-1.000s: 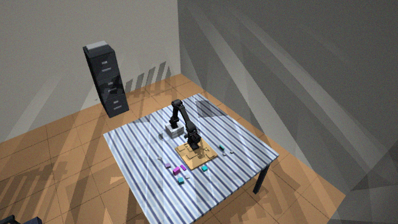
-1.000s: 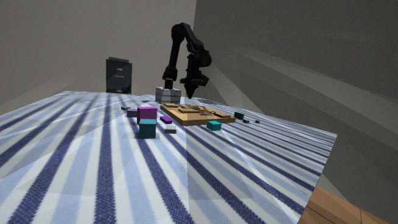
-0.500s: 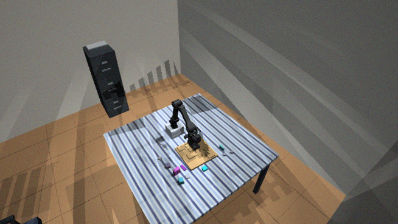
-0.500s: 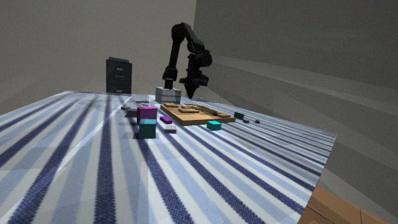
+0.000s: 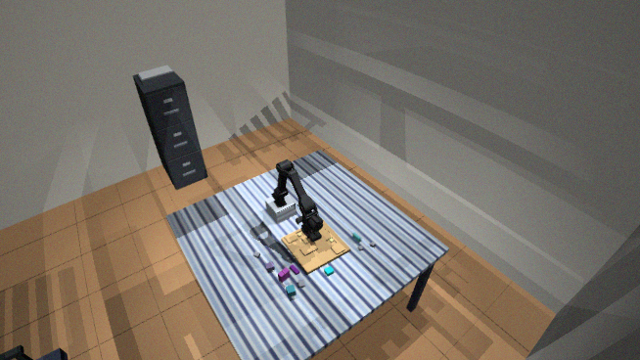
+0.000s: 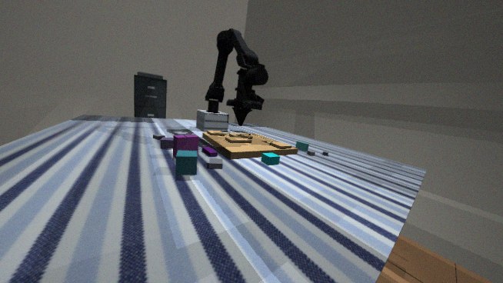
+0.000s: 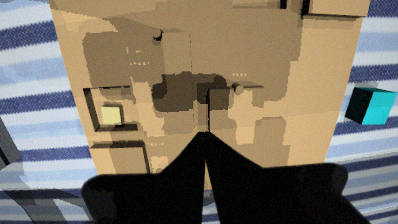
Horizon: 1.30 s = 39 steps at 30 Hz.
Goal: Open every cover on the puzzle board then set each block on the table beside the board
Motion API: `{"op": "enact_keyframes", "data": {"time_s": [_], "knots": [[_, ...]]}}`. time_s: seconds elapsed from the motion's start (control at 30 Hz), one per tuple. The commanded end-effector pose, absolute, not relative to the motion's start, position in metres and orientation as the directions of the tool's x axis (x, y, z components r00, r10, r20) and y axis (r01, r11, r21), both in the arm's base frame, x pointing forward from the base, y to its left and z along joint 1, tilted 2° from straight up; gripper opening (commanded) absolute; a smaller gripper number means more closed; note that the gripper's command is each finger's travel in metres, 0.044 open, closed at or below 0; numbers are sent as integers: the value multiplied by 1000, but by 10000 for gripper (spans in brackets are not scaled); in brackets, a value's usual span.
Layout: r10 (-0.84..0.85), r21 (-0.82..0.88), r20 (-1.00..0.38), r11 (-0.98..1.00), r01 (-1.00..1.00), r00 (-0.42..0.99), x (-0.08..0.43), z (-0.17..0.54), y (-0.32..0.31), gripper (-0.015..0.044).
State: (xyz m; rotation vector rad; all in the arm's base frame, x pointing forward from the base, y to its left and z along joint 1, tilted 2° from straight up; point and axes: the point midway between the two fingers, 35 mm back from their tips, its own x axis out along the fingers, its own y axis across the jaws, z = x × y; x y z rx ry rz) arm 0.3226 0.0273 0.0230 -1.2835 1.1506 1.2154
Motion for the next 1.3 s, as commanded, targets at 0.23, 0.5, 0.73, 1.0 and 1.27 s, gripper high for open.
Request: {"op": "enact_keyframes", "data": {"time_s": [0.23, 0.5, 0.73, 1.0, 1.27], "knots": [[-12, -48, -999, -67, -997, 49, 324, 12, 26, 0], [-12, -48, -999, -67, -997, 49, 325, 4, 26, 0], [-12, -48, -999, -67, -997, 49, 325, -3, 26, 0], [-12, -48, -999, -67, -997, 48, 325, -10, 26, 0], [-12, -48, -999, -67, -997, 48, 325, -19, 26, 0]]}}
